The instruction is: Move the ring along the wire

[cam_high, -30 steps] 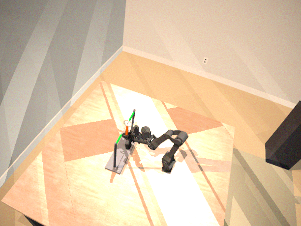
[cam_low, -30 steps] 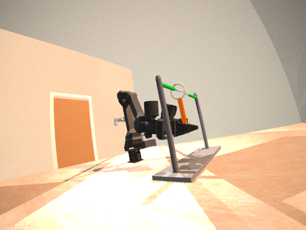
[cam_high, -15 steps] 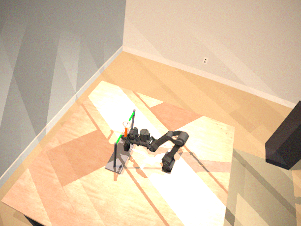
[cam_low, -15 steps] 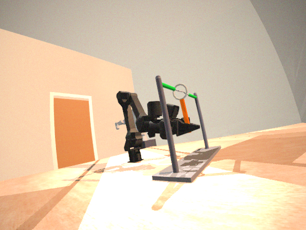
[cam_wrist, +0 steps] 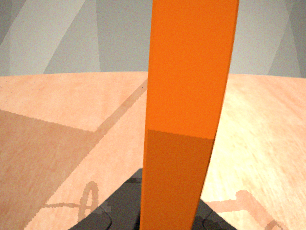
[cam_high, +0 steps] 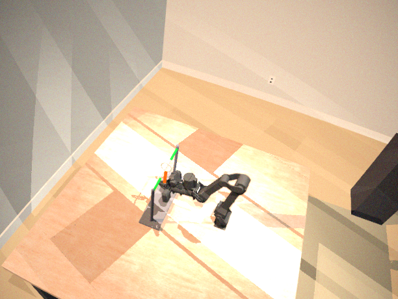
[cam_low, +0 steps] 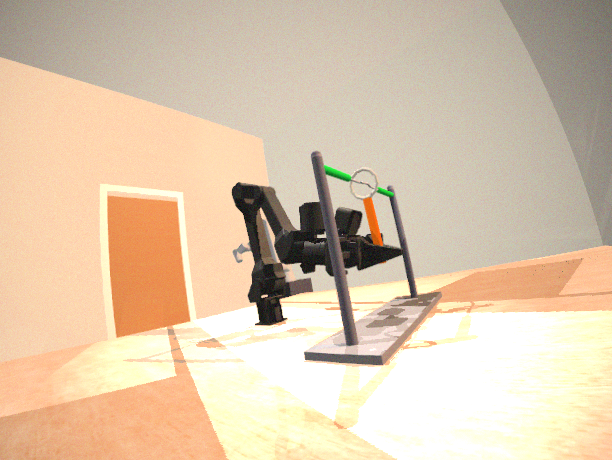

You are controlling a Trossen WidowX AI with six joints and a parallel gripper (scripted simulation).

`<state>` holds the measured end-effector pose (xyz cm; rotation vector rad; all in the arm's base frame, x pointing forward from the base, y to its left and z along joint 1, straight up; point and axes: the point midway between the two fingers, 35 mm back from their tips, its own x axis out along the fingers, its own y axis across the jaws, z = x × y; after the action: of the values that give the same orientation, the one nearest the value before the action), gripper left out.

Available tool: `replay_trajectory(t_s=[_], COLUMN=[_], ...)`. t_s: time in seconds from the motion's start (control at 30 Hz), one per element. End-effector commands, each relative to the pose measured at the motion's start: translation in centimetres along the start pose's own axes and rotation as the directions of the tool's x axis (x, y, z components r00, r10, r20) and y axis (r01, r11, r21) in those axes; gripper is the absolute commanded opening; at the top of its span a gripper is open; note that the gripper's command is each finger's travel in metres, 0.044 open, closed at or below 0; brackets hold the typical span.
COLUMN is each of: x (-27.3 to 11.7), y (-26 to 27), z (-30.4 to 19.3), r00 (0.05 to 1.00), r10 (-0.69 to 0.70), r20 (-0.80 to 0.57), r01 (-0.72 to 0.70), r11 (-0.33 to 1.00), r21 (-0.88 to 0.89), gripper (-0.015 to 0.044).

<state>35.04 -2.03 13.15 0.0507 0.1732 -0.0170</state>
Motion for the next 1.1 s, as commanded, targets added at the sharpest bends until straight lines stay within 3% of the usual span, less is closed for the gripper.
replay_trajectory(t_s=[0.0, 1.07], x=[-0.1, -0.2], y=[0.3, 2.1], z=[0.3, 0.0], r00=[1.0, 0.997], r10=[0.0, 0.077], r20=[0.008, 0.004], r01=[0.0, -0.076], r11=[1.0, 0.988], r21=[-0.004, -0.131], gripper=[-0.015, -0.015])
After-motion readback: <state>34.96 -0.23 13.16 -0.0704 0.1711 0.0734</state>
